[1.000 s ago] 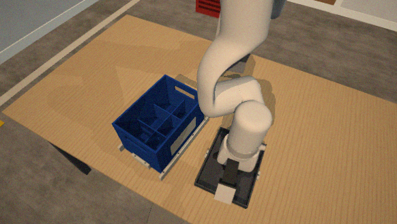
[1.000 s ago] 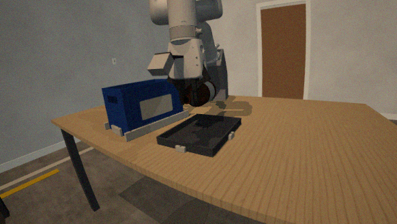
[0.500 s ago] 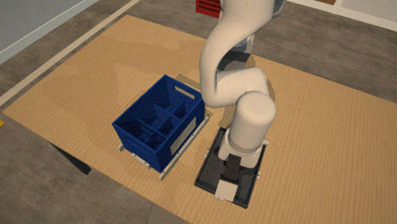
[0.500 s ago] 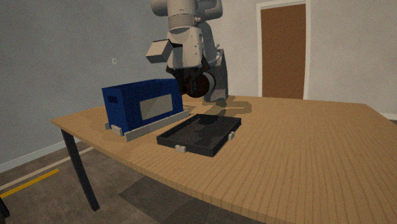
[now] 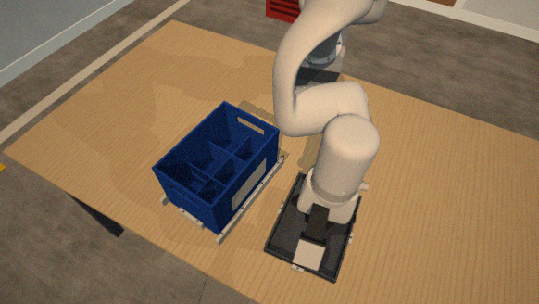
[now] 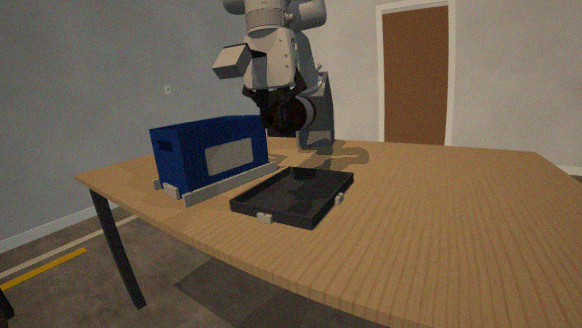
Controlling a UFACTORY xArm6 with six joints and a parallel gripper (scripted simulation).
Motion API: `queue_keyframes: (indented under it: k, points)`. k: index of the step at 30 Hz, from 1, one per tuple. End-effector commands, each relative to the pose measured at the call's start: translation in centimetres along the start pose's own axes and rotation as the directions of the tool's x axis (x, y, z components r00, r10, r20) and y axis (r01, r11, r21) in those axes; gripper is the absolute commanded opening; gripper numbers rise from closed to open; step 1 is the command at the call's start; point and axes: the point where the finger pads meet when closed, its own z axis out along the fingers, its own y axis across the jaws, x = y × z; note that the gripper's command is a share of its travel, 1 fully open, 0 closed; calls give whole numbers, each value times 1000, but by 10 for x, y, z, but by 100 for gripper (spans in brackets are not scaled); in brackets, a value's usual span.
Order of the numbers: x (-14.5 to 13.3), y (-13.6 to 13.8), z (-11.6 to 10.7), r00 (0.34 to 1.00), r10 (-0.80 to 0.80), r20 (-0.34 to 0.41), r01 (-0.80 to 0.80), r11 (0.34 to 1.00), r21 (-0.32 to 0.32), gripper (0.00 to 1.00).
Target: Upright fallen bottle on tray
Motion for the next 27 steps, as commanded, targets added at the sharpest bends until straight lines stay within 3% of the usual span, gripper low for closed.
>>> queue_keyframes:
  k: [1,27]
  points:
    - [1,0,-5,1000,0,-3,0,1000,1,0]
    - [1,0,-16,1000,0,-3,0,1000,1,0]
